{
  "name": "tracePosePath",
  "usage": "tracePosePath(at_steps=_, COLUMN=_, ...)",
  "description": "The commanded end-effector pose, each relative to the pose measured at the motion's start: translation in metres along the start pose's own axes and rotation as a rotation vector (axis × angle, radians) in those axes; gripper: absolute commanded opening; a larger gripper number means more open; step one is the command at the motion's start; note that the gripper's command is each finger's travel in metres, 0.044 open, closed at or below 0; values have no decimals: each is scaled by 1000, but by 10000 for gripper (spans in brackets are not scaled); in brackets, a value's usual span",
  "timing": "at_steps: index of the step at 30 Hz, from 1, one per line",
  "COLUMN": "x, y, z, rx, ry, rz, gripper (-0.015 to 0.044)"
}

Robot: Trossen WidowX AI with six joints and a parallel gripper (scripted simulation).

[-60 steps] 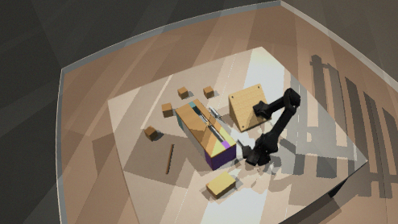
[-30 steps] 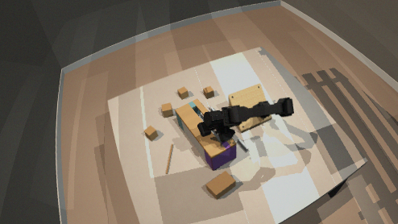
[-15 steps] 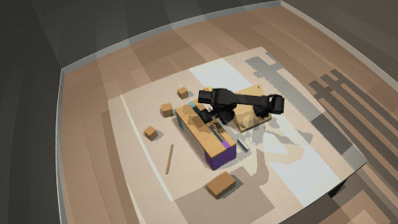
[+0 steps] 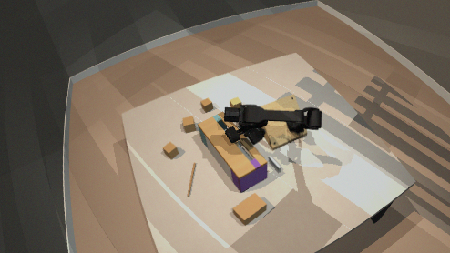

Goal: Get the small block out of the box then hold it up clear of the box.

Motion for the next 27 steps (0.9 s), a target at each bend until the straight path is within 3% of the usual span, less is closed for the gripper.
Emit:
tracePosePath(at_steps=1, x=-6, y=3, z=0, rx=-3, ry=0, rz=-4, gripper=400)
tracePosePath(at_steps=27, x=-45, y=19, z=3, rx=-3, ry=-2, rz=-7, gripper=400)
Point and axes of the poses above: the point midway between the two fingers, 35 mm back from their tips, its own x axis back along the fingers, its own z axis across the jaws, y = z × x, the point moved 10 cm from there along x, back along the fingers, and after that the axes turned 4 degrees about x, right-handed, at the moved point
